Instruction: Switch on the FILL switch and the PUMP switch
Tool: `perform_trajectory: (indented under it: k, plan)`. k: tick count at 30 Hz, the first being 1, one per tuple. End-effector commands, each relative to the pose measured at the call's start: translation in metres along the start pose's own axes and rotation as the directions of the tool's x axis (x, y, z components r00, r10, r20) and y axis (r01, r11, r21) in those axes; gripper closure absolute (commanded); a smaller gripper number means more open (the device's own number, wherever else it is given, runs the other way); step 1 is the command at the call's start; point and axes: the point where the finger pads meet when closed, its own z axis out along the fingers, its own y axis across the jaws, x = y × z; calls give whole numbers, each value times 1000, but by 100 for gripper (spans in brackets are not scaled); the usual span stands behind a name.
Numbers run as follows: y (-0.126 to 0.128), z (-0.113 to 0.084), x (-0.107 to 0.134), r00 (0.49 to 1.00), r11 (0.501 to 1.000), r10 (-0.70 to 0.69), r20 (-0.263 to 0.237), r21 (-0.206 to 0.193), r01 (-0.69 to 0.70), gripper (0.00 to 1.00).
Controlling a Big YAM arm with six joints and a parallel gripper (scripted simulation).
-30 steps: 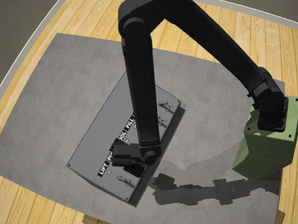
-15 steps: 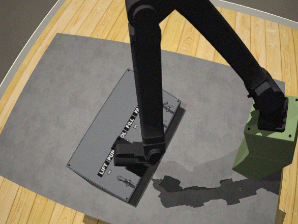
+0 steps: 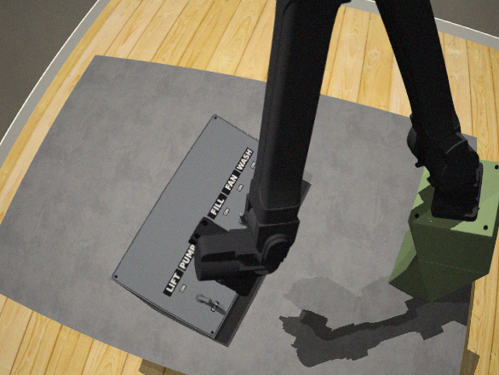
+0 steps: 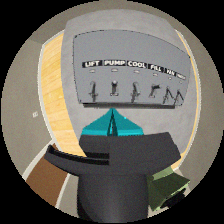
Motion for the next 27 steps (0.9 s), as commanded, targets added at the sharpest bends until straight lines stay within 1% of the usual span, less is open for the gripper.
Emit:
perform_trajectory:
  k: [1,3,5,6,9,27]
  plan:
    - [2,-12,1,1000,1000,10,-3,-4,-10,100]
    - [2,-14,1,1000,1000,10,-4,-5,-10,100]
    - [7,-14,-4,1000,1000,17,4,-11,-17,100]
    - [7,-13,-3,1000,1000,14,1,-9,-14,0]
    - [4,-11,-5,1000,1000,15,1,-2,-15,0]
    - [4,-11,-5,1000,1000,14,1,-2,-14,0]
